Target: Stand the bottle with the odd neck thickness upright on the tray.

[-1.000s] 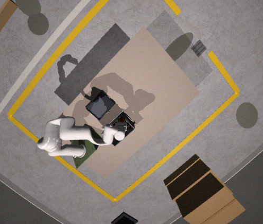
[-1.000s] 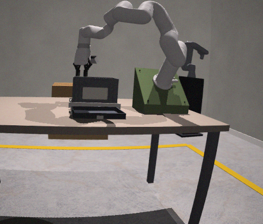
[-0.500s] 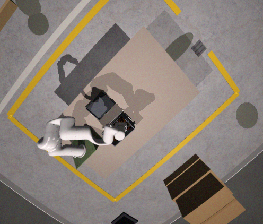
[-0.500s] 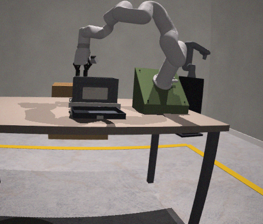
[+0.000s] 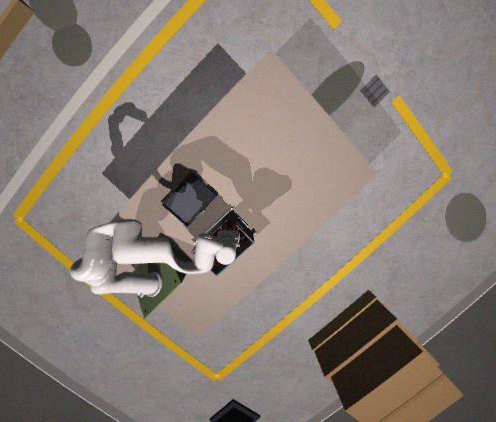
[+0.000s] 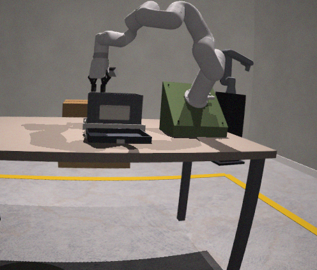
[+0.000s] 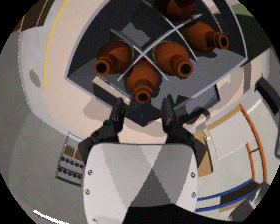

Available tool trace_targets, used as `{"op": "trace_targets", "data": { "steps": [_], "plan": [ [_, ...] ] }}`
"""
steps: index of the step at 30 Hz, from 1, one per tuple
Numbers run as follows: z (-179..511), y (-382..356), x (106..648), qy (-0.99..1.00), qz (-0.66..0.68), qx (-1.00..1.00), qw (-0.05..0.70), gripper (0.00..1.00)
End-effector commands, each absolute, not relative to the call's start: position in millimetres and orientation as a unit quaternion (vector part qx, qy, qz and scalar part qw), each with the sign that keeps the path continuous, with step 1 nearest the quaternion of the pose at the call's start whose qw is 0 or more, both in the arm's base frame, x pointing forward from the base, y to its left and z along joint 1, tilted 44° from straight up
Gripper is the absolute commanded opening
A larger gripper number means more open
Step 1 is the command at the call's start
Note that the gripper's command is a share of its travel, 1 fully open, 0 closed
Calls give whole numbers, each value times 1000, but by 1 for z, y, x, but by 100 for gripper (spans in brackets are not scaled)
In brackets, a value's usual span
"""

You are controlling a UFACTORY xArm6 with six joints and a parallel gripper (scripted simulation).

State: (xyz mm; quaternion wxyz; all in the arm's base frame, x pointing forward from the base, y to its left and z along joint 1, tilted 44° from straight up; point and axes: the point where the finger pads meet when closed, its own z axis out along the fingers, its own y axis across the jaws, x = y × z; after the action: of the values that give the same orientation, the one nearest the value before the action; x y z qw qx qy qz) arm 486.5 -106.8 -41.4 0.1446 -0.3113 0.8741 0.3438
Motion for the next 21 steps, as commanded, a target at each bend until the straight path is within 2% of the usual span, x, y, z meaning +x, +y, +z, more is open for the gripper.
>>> {"op": "trace_targets", "data": {
  "steps": [1,21],
  "plan": [
    [-41,-108,488,874,342,-311,146,65],
    [-51,-98,488,874,342,-311,146,65]
  ]
}}
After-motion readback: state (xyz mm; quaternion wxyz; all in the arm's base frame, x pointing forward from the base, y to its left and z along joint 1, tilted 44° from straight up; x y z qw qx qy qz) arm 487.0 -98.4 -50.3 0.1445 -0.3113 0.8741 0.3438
